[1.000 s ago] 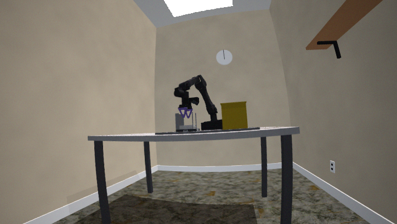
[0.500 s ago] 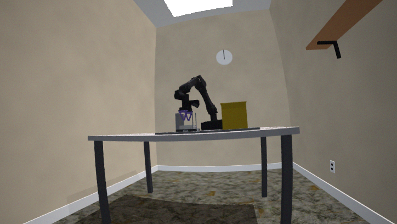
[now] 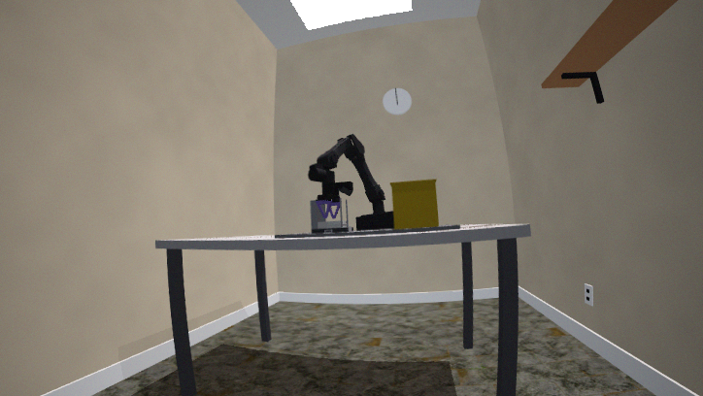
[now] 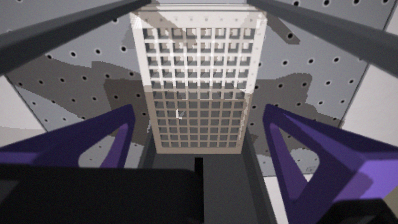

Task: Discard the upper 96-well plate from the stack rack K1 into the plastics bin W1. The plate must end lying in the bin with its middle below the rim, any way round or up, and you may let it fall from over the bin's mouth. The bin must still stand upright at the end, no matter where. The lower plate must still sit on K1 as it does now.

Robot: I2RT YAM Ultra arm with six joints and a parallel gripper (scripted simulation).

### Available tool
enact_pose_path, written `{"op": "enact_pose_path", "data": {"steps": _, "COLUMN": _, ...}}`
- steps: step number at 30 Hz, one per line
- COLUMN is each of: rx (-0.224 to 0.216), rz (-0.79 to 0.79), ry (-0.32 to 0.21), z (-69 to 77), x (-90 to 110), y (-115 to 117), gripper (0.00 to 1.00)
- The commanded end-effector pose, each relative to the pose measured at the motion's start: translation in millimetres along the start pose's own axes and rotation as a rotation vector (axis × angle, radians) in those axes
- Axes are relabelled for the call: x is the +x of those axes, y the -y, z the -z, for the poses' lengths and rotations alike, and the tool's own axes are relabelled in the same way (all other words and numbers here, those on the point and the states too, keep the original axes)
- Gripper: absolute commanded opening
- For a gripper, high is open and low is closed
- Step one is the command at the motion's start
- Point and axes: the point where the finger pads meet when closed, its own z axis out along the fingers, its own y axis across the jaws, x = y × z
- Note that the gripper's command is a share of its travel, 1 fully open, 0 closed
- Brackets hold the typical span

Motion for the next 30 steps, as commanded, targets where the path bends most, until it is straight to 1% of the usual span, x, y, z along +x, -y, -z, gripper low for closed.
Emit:
{"op": "enact_pose_path", "data": {"steps": 1, "rx": -0.01, "rz": -0.003, "ry": 0.02, "z": -12.5, "x": 0, "y": -5, "gripper": 1.0}}
{"op": "enact_pose_path", "data": {"steps": 6, "rx": -0.01, "rz": -0.003, "ry": 0.02, "z": -20.8, "x": 0, "y": -5, "gripper": 1.0}}
{"op": "enact_pose_path", "data": {"steps": 10, "rx": 0.001, "rz": -0.004, "ry": 0.016, "z": -24.3, "x": 1, "y": -2, "gripper": 1.0}}
{"op": "enact_pose_path", "data": {"steps": 11, "rx": -0.01, "rz": -0.004, "ry": 0.02, "z": -28.9, "x": 0, "y": -5, "gripper": 1.0}}
{"op": "enact_pose_path", "data": {"steps": 13, "rx": -0.01, "rz": -0.004, "ry": 0.02, "z": -28.9, "x": 0, "y": -5, "gripper": 1.0}}
{"op": "enact_pose_path", "data": {"steps": 14, "rx": 0.023, "rz": -0.007, "ry": 0.008, "z": -19.4, "x": 3, "y": 2, "gripper": 1.0}}
{"op": "enact_pose_path", "data": {"steps": 15, "rx": -0.003, "rz": -0.003, "ry": 0.018, "z": -29.8, "x": 0, "y": -4, "gripper": 1.0}}
{"op": "enact_pose_path", "data": {"steps": 16, "rx": -0.01, "rz": 0.0, "ry": 0.02, "z": -33.9, "x": -2, "y": -5, "gripper": 1.0}}
{"op": "enact_pose_path", "data": {"steps": 17, "rx": -0.01, "rz": 0.0, "ry": 0.02, "z": -34.8, "x": -2, "y": -5, "gripper": 1.0}}
{"op": "enact_pose_path", "data": {"steps": 18, "rx": -0.007, "rz": 0.0, "ry": 0.019, "z": -34.0, "x": -2, "y": -3, "gripper": 1.0}}
{"op": "enact_pose_path", "data": {"steps": 19, "rx": 0.014, "rz": -0.001, "ry": 0.005, "z": -22.9, "x": 0, "y": 3, "gripper": 1.0}}
{"op": "enact_pose_path", "data": {"steps": 27, "rx": 0.014, "rz": -0.001, "ry": 0.005, "z": -22.9, "x": 0, "y": 3, "gripper": 1.0}}
{"op": "enact_pose_path", "data": {"steps": 28, "rx": 0.014, "rz": -0.001, "ry": 0.005, "z": -22.9, "x": 0, "y": 3, "gripper": 0.0}}
{"op": "enact_pose_path", "data": {"steps": 30, "rx": 0.014, "rz": -0.001, "ry": 0.005, "z": -22.9, "x": 0, "y": 3, "gripper": 0.0}}
